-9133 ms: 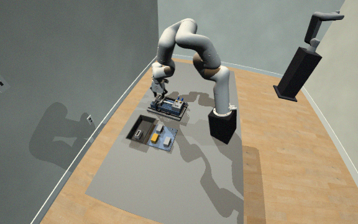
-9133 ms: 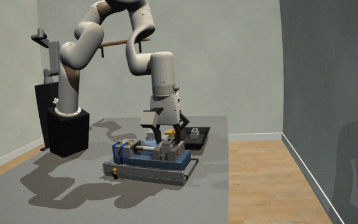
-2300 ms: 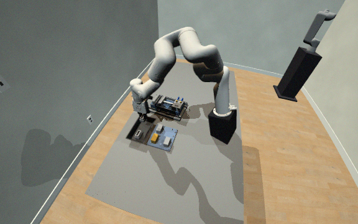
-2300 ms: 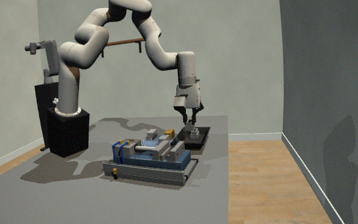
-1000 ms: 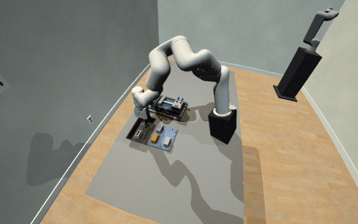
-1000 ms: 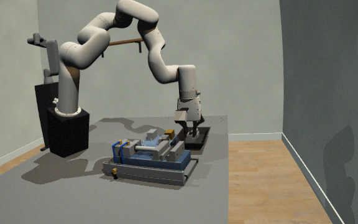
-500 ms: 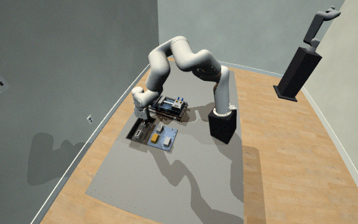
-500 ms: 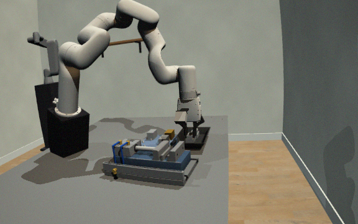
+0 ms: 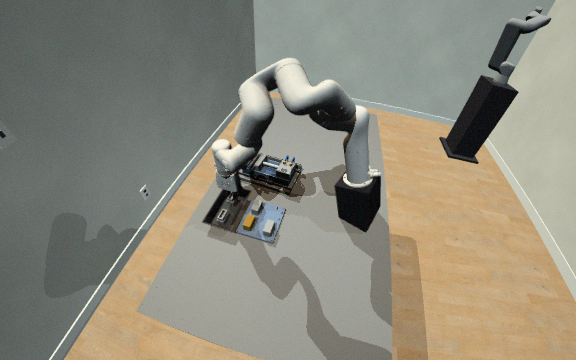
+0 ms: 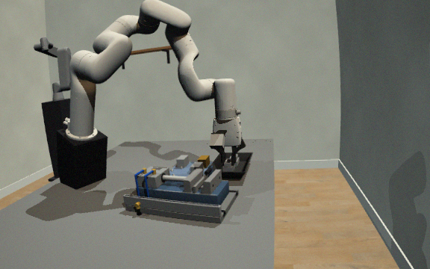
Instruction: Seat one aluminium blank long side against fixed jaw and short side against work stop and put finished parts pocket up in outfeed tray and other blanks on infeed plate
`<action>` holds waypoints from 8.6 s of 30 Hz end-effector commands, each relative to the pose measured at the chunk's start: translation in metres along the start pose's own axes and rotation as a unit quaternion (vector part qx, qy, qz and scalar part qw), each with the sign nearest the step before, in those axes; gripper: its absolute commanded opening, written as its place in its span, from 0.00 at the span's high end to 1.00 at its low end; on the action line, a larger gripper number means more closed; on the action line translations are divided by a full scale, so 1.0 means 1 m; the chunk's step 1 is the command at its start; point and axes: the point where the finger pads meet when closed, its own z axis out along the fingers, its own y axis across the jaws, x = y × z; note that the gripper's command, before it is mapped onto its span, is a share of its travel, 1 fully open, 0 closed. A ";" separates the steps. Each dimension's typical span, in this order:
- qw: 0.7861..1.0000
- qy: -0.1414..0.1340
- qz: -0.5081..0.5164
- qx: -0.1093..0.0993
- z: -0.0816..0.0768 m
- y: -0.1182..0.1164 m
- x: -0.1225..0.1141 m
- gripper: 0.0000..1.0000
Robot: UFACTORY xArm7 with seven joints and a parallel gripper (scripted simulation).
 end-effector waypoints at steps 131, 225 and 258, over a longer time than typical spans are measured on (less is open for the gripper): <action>1.000 -0.001 0.001 0.002 -0.129 -0.001 0.000 0.31; 1.000 -0.001 0.001 0.002 -0.132 0.214 -0.095 0.31; 1.000 -0.001 0.001 0.002 -0.112 0.214 -0.096 0.31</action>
